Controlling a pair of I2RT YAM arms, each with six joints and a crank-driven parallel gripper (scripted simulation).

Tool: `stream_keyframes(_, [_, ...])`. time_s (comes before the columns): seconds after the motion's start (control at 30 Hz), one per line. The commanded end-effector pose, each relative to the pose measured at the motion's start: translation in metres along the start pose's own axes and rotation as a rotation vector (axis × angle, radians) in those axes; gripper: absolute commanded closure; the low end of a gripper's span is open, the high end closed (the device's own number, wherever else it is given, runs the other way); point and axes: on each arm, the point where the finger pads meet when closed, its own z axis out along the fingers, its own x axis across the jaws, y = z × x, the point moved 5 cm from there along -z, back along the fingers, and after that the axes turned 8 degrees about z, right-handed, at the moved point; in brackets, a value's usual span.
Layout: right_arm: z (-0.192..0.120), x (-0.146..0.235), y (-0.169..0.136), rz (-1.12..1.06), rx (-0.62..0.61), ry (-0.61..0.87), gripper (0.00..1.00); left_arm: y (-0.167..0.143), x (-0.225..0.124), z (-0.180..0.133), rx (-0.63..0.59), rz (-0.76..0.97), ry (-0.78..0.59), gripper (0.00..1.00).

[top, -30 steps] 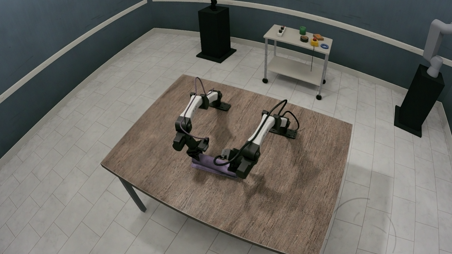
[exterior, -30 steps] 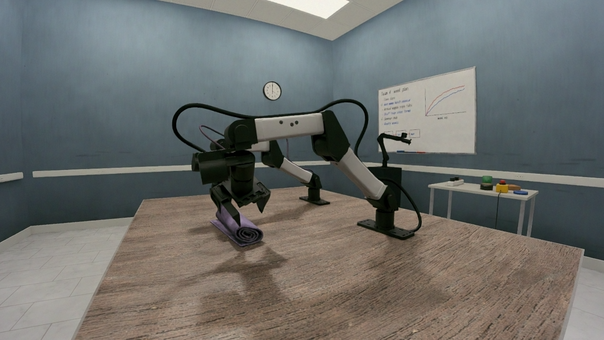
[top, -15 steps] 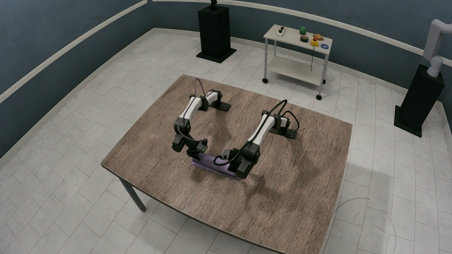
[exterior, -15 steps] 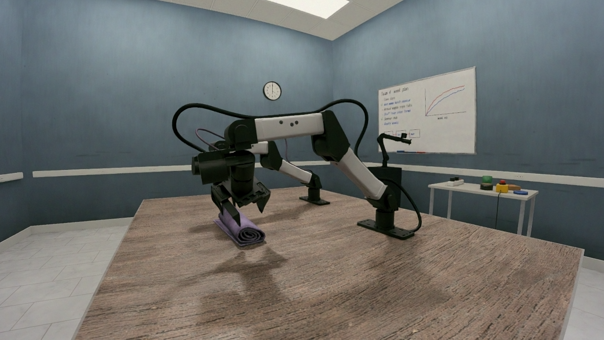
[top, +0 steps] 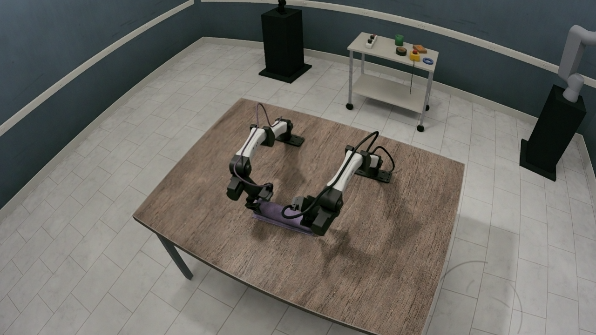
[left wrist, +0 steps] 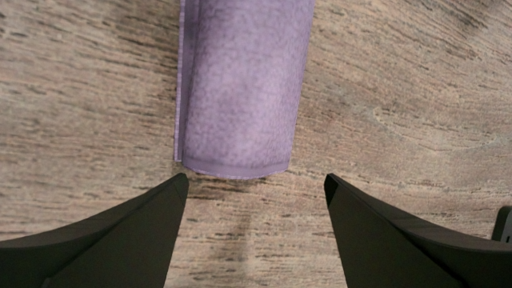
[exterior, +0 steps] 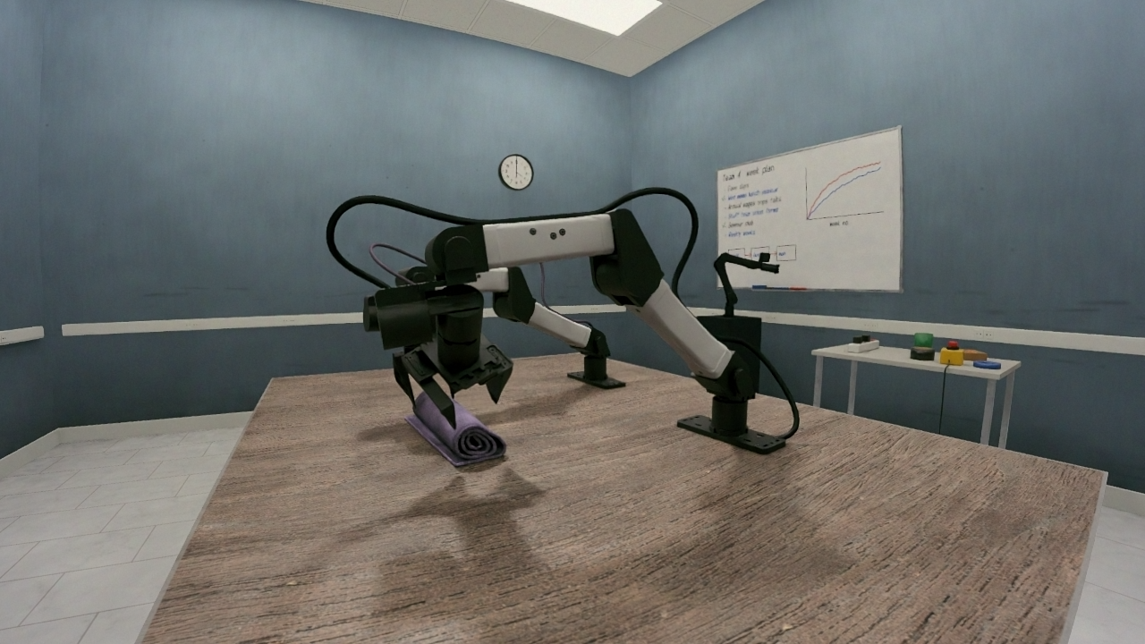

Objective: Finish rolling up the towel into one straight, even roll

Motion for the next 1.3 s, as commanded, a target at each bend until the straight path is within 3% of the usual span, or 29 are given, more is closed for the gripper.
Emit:
stream_keyframes(0.0, [-0.014,-0.014,0.007,0.061,0.098,0.266,0.15,0.017,0.01,-0.013,0.061,0.009,-0.25,0.15])
stream_keyframes(0.43, [-0.067,-0.027,0.012,0.056,0.086,0.235,0.15,0.017,0.01,-0.013,0.061,0.009,-0.25,0.15])
stream_keyframes(0.7, [-0.072,-0.021,0.01,0.04,0.069,0.176,0.15,0.016,0.005,-0.015,0.066,0.016,-0.236,0.15])
stream_keyframes(0.93, [-0.086,-0.002,0.005,-0.003,0.108,0.18,0.15,0.011,-0.025,-0.027,0.1,0.059,-0.148,0.15])
stream_keyframes(1.27, [-0.114,0.043,-0.008,-0.106,0.13,0.047,0.15,0.001,-0.084,-0.048,0.163,0.141,0.02,0.15])
